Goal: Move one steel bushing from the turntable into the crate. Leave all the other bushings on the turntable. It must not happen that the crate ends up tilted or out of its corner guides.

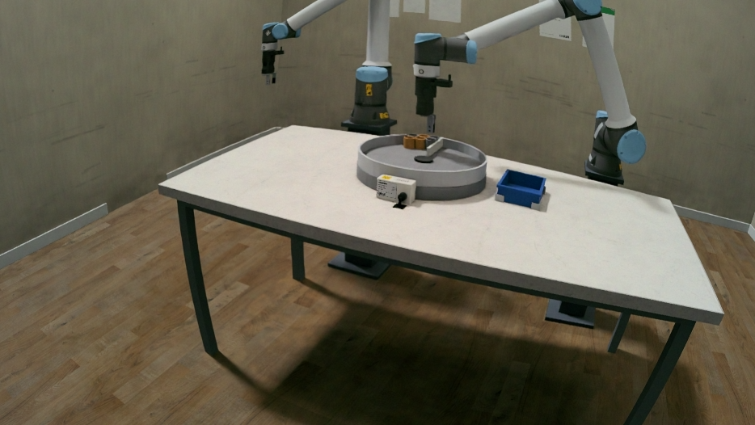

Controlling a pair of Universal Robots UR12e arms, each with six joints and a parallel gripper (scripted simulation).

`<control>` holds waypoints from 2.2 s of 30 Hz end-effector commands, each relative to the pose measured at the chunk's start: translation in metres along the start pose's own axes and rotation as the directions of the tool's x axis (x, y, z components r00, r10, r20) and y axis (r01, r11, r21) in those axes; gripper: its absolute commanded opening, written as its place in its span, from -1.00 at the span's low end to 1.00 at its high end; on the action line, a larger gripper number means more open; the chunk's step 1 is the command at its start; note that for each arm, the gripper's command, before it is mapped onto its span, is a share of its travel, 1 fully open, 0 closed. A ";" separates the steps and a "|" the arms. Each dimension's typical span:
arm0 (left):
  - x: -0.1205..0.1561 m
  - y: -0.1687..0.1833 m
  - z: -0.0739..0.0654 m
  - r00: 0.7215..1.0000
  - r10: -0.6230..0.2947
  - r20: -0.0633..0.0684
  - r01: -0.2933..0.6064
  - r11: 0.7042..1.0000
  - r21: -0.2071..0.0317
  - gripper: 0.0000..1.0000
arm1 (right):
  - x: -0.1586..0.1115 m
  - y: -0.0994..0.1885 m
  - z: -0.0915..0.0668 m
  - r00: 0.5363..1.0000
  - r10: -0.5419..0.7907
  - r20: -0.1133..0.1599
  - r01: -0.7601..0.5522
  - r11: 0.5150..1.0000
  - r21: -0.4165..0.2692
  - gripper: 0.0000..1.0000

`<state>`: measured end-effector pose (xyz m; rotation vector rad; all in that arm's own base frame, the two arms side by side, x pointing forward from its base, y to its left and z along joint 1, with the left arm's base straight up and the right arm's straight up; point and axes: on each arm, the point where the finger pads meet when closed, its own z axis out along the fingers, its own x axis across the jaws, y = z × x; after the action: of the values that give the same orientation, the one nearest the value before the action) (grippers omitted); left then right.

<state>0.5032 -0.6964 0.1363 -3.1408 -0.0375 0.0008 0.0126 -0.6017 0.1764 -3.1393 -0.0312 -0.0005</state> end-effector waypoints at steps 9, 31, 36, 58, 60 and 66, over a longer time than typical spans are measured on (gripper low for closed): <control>0.002 0.002 -0.002 1.000 0.000 -0.002 0.000 1.000 -0.003 -0.28 | -0.001 0.002 -0.001 1.000 0.000 0.000 0.000 1.000 -0.002 1.00; 0.002 0.002 -0.002 1.000 0.000 -0.002 0.000 1.000 -0.003 -0.28 | -0.001 0.002 -0.001 1.000 0.000 0.000 0.000 1.000 -0.002 1.00; 0.002 0.001 0.001 1.000 0.000 -0.001 0.000 1.000 -0.002 -0.28 | -0.001 0.002 -0.001 1.000 0.000 0.000 0.000 1.000 -0.002 1.00; 0.002 0.003 0.019 1.000 0.000 -0.003 0.000 1.000 -0.006 -0.28 | -0.001 0.002 -0.001 1.000 0.000 0.000 0.000 1.000 -0.002 1.00; 0.002 0.003 0.020 1.000 0.000 -0.002 0.000 1.000 -0.005 -0.28 | -0.001 0.002 -0.001 1.000 0.000 0.000 0.000 1.000 -0.002 1.00; 0.002 0.002 0.022 1.000 0.000 -0.001 0.000 1.000 -0.002 -0.28 | -0.001 0.002 -0.001 1.000 0.000 0.000 0.000 1.000 -0.002 1.00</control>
<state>0.5038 -0.6977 0.1134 -3.1415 -0.0373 0.0004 0.0126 -0.6017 0.1764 -3.1393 -0.0312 -0.0005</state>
